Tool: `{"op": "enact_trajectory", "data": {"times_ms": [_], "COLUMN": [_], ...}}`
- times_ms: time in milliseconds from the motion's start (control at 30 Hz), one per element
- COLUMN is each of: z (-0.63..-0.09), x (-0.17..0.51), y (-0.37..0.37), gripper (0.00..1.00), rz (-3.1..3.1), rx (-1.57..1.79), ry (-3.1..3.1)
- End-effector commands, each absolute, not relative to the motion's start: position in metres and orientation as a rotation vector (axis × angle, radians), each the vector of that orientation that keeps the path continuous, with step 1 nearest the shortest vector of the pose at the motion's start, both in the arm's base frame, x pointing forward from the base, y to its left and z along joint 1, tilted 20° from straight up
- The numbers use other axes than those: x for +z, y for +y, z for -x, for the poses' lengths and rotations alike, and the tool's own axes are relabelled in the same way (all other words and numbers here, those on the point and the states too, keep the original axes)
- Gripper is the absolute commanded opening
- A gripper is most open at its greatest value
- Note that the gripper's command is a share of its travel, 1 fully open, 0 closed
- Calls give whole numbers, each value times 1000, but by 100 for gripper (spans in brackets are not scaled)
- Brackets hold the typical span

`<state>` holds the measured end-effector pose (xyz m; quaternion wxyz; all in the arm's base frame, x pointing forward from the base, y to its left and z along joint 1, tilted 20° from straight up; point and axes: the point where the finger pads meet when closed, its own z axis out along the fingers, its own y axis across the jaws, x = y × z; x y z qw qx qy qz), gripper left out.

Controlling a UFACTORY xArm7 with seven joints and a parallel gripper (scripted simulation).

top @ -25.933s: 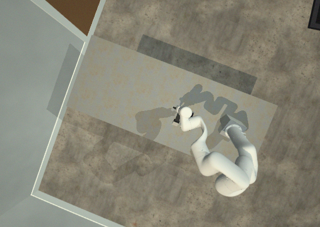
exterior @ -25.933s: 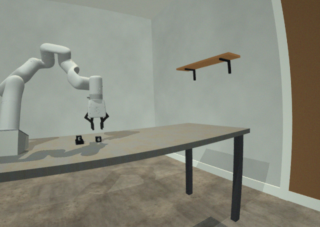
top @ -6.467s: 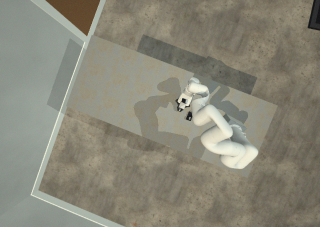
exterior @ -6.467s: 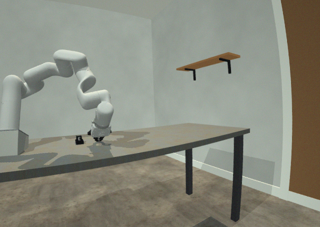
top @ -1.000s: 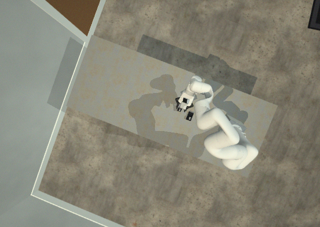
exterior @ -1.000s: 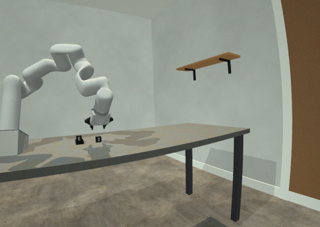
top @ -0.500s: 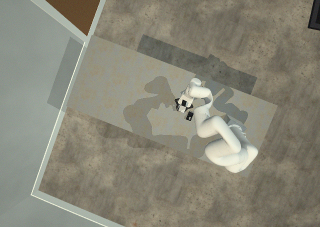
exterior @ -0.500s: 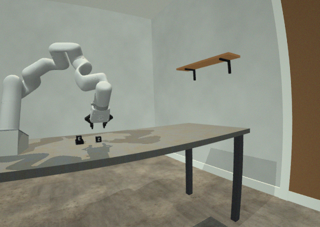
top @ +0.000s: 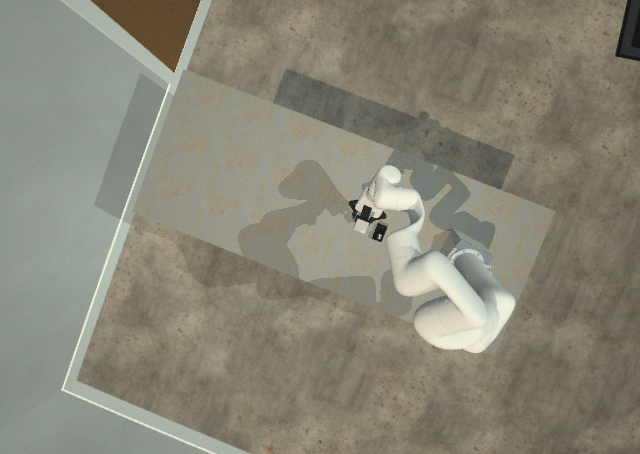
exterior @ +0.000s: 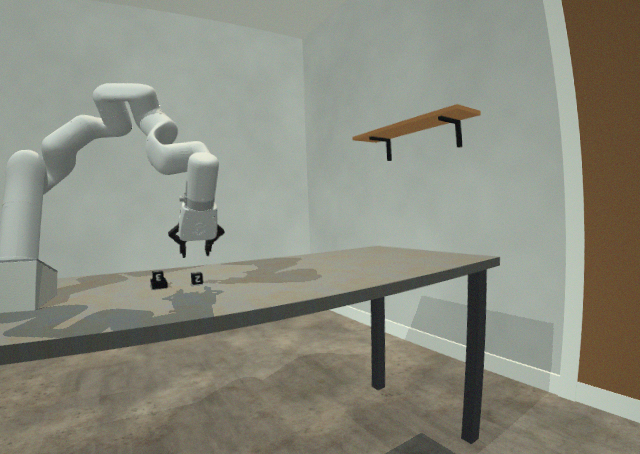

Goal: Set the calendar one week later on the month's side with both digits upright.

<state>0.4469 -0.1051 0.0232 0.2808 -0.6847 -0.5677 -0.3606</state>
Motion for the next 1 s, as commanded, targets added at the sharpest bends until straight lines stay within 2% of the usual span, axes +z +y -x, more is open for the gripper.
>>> {"op": "enact_trajectory", "data": {"times_ms": [0,967], "z": [-448,-448], "x": [25,30], "y": [-106,-100], "gripper": [69,69], "rz": [1902,2175], "rx": [-905,-542], "ry": [-1571,-1780]}}
